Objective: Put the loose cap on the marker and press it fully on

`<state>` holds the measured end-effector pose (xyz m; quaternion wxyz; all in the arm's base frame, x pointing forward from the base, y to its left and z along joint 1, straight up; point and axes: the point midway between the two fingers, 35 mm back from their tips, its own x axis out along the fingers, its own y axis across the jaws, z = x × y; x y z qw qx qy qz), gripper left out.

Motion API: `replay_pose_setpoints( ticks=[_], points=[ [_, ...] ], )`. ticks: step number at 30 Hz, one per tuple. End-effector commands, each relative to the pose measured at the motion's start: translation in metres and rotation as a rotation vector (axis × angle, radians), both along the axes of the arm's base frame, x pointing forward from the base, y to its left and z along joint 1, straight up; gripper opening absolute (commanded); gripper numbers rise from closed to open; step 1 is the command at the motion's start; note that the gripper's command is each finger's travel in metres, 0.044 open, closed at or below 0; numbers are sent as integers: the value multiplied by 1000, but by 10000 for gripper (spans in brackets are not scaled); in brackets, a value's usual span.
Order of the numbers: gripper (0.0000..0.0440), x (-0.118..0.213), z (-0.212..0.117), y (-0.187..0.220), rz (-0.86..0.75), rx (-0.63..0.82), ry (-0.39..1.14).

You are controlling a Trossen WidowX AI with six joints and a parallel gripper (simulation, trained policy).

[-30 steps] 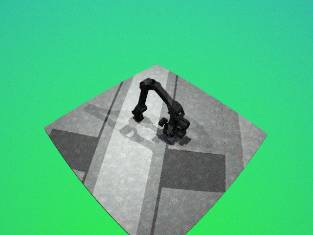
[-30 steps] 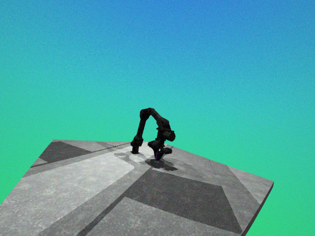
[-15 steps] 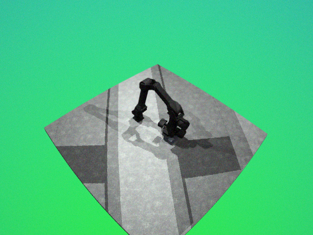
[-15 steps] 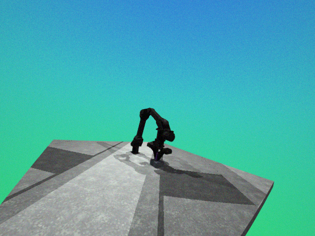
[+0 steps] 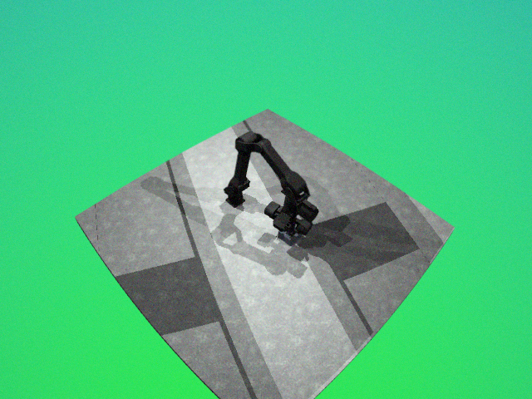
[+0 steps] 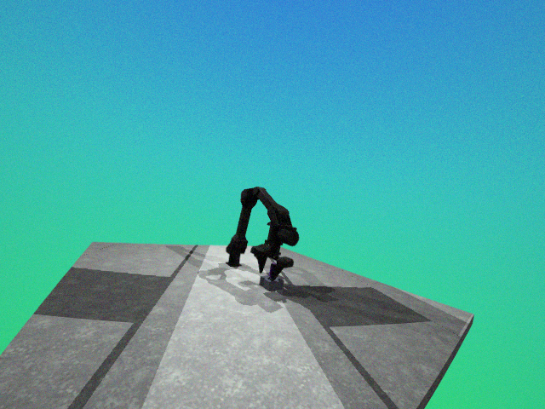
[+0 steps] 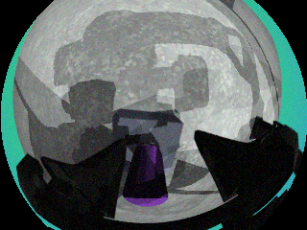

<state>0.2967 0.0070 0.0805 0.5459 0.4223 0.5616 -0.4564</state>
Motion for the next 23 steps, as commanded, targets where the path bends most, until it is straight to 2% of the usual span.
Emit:
replay_pose_setpoints(
  ticks=[1, 2, 23],
  points=[
    [428, -2, 6, 1, 14, 4, -21],
    [440, -1, 7, 2, 15, 4, -31],
    [440, 0, 64, 1, 24, 6, -147]
  ],
)
